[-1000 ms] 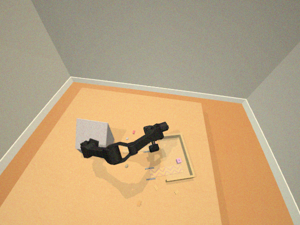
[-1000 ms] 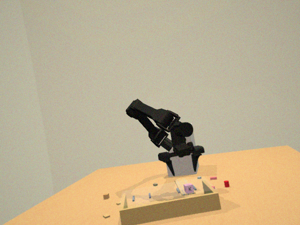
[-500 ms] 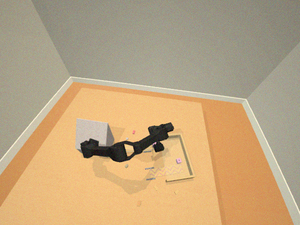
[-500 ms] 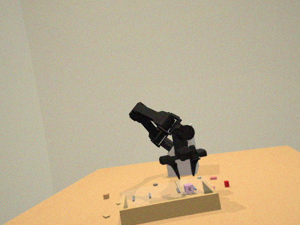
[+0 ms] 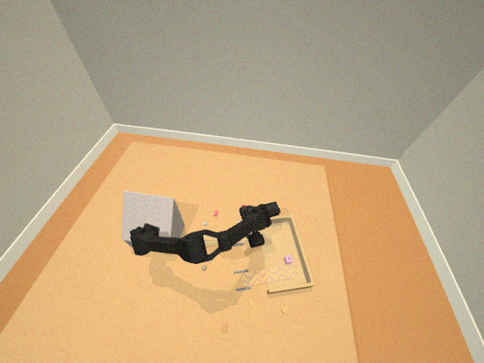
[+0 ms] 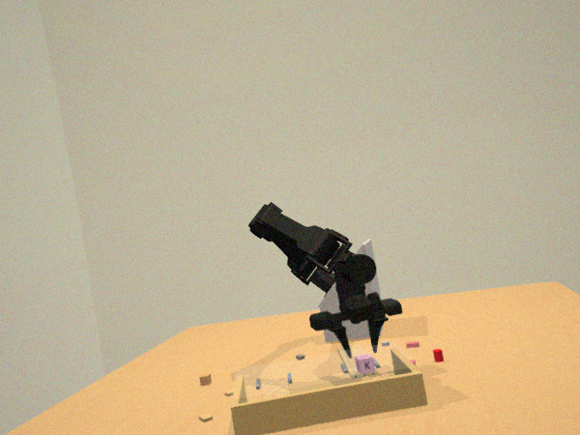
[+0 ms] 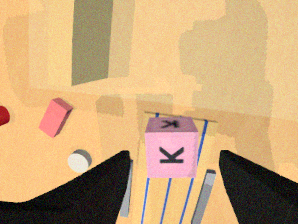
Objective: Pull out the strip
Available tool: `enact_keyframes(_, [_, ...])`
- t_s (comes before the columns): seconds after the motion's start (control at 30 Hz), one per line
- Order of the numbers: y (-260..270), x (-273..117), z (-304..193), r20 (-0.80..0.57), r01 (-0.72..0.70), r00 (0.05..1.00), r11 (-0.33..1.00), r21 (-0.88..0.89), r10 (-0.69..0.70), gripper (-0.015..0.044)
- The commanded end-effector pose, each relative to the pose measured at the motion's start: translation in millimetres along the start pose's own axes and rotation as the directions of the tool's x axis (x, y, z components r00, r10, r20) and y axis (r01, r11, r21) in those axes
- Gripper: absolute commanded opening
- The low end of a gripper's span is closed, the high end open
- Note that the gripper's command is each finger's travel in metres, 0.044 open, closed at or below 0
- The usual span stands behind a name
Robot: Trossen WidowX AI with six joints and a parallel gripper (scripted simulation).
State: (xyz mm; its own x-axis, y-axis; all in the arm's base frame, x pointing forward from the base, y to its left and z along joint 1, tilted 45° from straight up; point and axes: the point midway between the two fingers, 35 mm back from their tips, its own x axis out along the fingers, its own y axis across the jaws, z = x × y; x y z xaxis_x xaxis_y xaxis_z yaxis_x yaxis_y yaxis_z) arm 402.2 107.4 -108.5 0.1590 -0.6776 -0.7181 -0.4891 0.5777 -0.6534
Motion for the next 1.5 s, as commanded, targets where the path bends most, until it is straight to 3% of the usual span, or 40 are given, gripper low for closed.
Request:
enact_keyframes(0.0, [2, 11, -3, -0.013, 0.005, 1.0, 1.0, -0.012, -0.006, 0.025])
enact_keyframes(0.67, [2, 28, -4, -0.014, 0.007, 1.0, 1.0, -0.012, -0.007, 0.025])
enact_keyframes(0.8, [1, 26, -3, -0.01, 0.001, 1.0, 1.0, -0.004, -0.001, 0.0145])
enact_keyframes(1.0, [1, 26, -3, -0.01, 0.001, 1.0, 1.0, -0.004, -0.001, 0.0105])
enact_keyframes(1.13, [2, 24, -5, -0.01, 0.001, 1.0, 1.0, -0.005, -0.001, 0.0])
enact_keyframes(1.47, [8, -2, -38, -0.013, 0.002, 1.0, 1.0, -0.011, -0.002, 0.0])
